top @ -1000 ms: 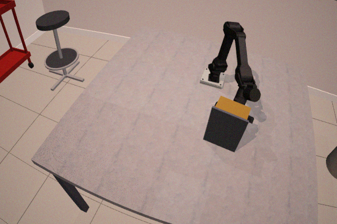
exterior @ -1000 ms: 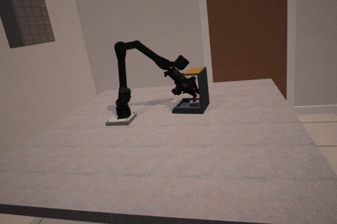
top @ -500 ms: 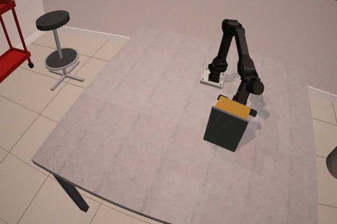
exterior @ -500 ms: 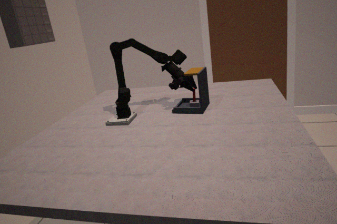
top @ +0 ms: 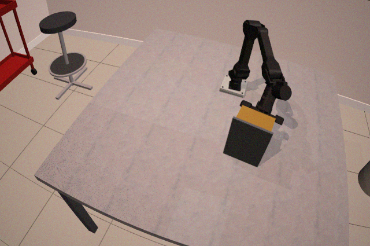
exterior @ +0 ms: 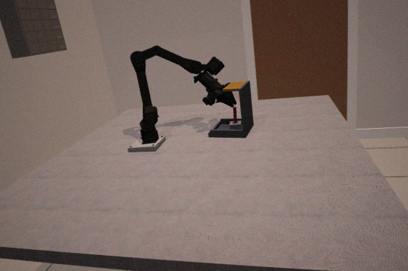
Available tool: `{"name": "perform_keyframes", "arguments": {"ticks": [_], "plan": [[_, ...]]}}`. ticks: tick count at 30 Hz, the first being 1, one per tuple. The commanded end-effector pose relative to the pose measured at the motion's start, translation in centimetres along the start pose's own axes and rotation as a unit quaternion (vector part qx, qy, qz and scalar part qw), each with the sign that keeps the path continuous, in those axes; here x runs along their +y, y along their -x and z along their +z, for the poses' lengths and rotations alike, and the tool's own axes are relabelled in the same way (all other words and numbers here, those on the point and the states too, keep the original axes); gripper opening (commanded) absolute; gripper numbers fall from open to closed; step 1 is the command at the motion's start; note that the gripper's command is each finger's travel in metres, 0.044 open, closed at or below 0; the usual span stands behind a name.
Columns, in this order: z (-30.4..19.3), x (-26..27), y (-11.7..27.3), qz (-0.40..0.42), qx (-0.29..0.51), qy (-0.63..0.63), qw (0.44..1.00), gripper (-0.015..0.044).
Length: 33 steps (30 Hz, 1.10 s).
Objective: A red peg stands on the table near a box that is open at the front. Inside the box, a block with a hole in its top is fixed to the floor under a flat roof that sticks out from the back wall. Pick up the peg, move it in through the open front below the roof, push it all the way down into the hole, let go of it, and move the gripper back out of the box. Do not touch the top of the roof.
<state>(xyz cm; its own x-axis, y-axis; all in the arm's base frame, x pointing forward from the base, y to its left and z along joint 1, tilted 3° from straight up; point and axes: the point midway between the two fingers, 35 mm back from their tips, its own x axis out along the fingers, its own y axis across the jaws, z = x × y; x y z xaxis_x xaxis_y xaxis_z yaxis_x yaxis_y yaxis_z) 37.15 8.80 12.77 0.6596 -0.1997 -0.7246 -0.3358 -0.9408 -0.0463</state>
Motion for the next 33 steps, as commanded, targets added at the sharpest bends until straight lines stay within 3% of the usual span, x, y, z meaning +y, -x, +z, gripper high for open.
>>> {"name": "perform_keyframes", "arguments": {"ticks": [1,3,9,33], "plan": [[0.0,0.0,0.0,0.000,0.000,0.000,1.000,0.0089],[0.0,0.0,0.0,0.000,0.000,0.000,1.000,0.0036],[0.0,0.0,0.0,0.000,0.000,0.000,1.000,0.0000],[1.7,0.1,-1.7,0.001,0.002,-0.004,1.000,0.0000]]}}
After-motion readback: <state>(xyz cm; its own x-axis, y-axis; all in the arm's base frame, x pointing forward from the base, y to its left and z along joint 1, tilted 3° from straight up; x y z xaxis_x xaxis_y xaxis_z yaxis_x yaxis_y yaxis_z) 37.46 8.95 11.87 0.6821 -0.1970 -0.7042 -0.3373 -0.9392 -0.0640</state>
